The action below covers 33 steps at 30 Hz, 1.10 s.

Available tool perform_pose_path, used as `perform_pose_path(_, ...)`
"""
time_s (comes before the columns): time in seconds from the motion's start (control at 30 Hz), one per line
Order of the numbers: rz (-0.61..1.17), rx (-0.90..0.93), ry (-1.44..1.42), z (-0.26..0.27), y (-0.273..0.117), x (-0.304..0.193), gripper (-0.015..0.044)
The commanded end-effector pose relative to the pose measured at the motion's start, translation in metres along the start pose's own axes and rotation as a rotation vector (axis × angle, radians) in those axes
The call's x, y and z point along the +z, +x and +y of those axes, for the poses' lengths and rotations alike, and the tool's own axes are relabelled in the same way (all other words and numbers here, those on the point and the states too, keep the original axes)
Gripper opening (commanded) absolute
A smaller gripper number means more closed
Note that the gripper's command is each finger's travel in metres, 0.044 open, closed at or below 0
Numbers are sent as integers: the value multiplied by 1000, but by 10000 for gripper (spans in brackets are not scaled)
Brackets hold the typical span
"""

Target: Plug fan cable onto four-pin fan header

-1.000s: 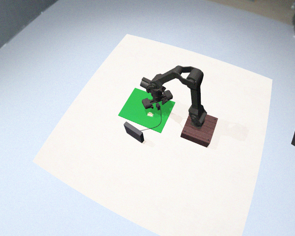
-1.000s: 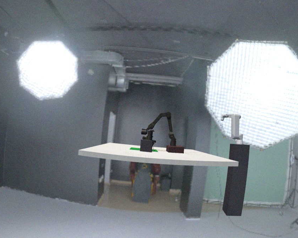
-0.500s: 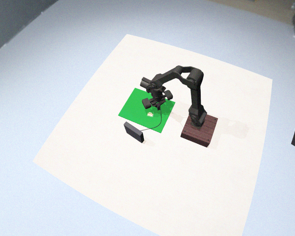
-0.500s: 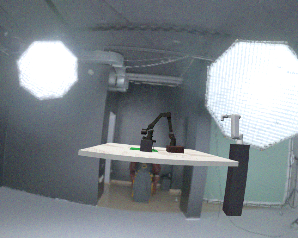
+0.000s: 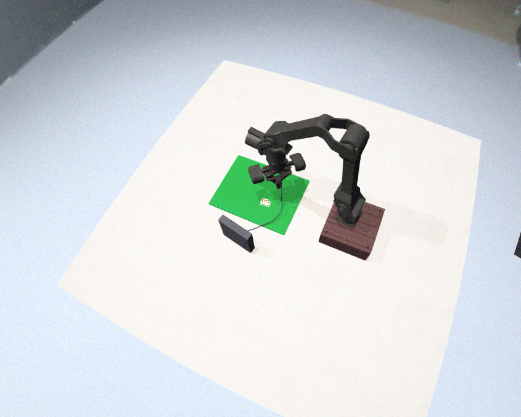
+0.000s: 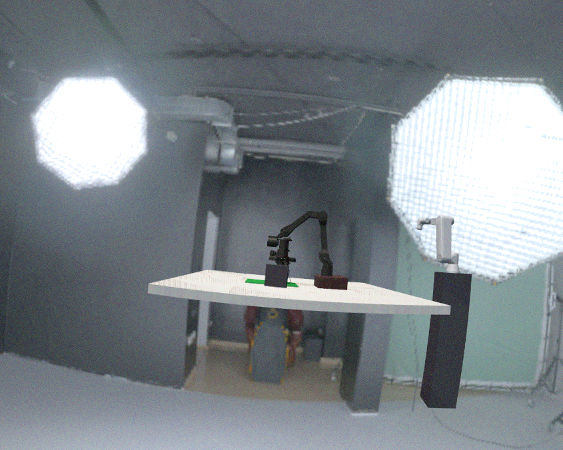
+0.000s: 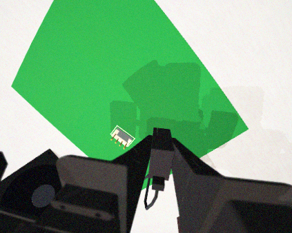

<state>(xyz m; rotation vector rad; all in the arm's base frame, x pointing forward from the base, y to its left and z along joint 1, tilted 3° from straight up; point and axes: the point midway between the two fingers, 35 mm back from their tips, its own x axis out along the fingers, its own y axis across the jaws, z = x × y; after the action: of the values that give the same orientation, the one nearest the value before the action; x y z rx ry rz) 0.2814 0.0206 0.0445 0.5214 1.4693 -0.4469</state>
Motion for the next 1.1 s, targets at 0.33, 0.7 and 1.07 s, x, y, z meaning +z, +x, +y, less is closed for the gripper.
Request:
perform_pose_path(0.33,-3,-1,474,14,-1,-7,0)
perform_pose_path(0.7,-2,0,857,24,-1,-13,0)
perform_pose_path(1.07,-1,1,1239,35,-1,-20,0)
